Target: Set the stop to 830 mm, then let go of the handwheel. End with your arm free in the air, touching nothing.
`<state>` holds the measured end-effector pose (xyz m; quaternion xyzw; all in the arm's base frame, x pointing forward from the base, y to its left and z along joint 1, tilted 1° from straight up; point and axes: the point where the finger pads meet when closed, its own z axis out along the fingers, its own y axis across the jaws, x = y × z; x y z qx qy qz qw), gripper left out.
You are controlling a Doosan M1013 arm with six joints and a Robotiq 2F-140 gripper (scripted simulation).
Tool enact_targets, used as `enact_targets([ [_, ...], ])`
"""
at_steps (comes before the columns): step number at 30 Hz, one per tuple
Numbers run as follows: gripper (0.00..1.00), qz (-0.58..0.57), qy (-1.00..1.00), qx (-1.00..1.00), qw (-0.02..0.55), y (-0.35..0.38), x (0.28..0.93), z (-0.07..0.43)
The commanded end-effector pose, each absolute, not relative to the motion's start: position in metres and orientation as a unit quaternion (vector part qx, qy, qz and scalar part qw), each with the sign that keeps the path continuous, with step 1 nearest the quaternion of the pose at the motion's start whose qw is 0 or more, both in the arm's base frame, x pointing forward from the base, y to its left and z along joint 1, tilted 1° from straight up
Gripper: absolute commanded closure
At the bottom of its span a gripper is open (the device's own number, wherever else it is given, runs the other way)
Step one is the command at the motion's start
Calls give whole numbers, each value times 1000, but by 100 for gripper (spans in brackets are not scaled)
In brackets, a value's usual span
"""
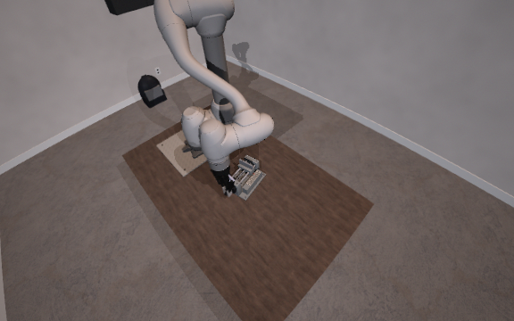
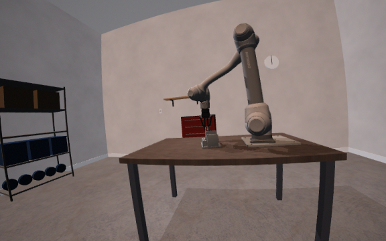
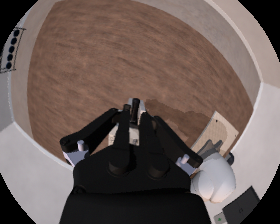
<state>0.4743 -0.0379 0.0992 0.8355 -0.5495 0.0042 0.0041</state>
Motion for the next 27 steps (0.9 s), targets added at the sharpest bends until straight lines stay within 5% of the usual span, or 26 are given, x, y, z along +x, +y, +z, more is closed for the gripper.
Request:
enact_targets([
  [1, 96, 4, -549, 836, 4, -39, 472, 101],
  [27, 96, 4, -549, 836, 4, -51, 444, 105],
])
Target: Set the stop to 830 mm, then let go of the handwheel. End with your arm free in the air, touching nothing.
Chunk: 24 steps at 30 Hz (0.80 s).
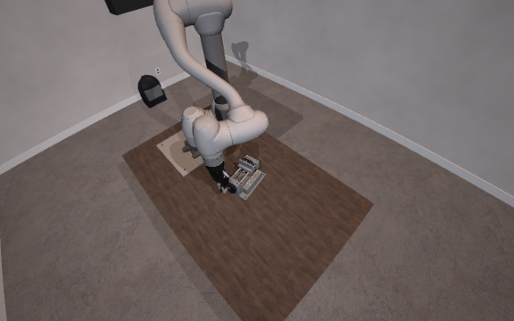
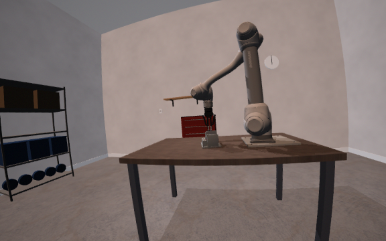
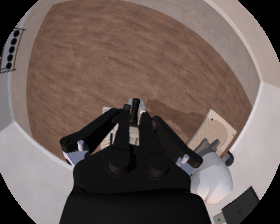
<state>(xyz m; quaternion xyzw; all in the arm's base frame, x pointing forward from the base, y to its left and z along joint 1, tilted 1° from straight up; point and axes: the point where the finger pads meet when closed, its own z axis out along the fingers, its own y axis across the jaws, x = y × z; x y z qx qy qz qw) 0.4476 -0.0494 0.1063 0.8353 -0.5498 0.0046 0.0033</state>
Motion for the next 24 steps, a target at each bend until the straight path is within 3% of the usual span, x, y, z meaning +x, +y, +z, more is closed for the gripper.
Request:
enact_targets([
  [1, 96, 4, -549, 836, 4, -51, 444, 105],
  [24, 96, 4, -549, 836, 4, -57, 431, 70],
])
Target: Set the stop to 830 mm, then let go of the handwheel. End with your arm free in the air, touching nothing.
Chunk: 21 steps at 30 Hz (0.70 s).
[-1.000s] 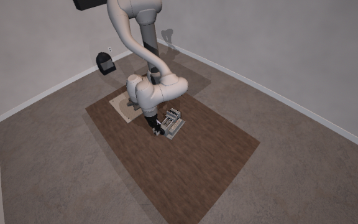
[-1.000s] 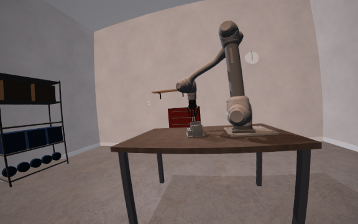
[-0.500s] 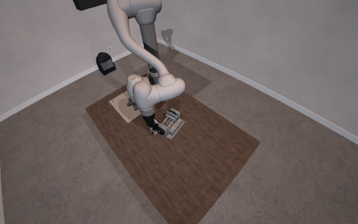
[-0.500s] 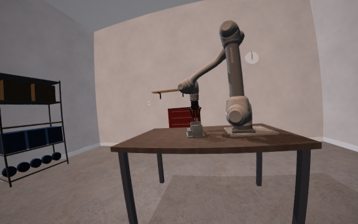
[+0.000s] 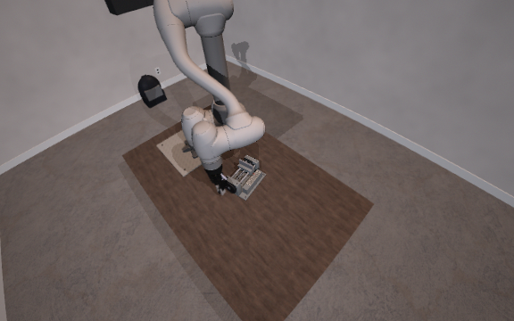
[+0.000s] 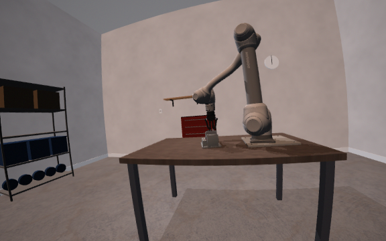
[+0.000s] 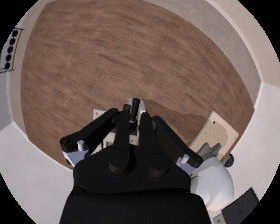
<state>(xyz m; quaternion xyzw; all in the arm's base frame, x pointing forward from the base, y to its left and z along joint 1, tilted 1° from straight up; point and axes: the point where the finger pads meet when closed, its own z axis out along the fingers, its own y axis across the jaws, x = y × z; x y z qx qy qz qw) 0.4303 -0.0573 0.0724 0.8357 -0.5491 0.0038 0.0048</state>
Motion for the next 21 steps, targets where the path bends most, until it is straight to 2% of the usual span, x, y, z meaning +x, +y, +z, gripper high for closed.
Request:
enact_targets([
  [1, 96, 4, -549, 836, 4, -57, 431, 69],
  [21, 96, 4, -549, 836, 4, -49, 450, 51],
])
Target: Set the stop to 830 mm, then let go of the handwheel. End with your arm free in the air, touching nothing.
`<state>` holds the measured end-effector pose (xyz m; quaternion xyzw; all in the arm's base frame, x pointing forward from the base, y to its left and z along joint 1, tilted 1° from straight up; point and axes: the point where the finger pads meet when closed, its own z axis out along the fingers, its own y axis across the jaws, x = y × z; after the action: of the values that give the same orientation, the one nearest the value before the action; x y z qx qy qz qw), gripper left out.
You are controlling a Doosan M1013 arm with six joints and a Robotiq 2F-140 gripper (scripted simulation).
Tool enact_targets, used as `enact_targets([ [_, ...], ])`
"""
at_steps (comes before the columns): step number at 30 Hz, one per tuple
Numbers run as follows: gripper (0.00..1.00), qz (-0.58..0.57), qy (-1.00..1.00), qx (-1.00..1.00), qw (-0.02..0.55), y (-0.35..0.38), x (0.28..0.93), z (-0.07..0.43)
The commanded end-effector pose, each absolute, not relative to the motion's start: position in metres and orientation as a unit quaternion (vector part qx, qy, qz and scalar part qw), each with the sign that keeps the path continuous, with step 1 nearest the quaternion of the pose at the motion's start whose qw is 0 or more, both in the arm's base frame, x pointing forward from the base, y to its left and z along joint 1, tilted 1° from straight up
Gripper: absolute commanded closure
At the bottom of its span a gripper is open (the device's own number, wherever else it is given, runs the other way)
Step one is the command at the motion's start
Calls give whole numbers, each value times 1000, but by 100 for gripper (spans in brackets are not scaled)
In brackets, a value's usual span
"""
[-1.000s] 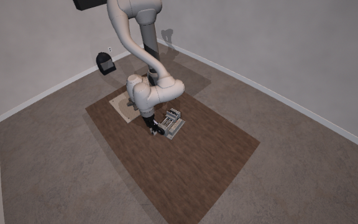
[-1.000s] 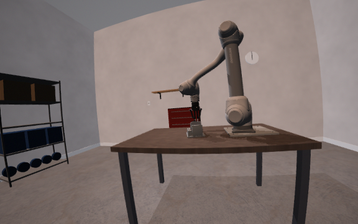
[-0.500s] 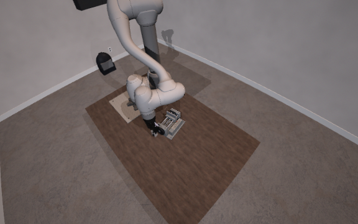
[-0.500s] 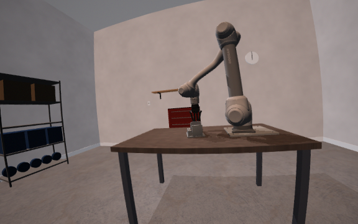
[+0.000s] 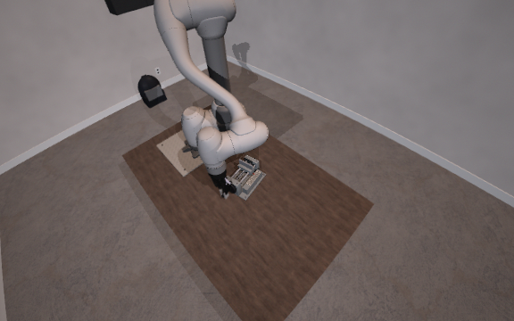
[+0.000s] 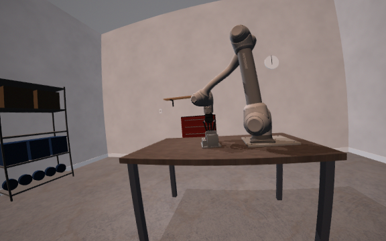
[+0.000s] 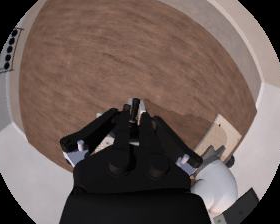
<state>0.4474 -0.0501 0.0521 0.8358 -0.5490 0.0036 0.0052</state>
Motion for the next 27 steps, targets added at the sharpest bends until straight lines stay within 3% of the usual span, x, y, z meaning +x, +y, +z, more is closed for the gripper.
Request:
enact_targets([
  [1, 96, 4, -549, 836, 4, -48, 452, 51],
  [27, 96, 4, -549, 836, 4, -35, 481, 86],
])
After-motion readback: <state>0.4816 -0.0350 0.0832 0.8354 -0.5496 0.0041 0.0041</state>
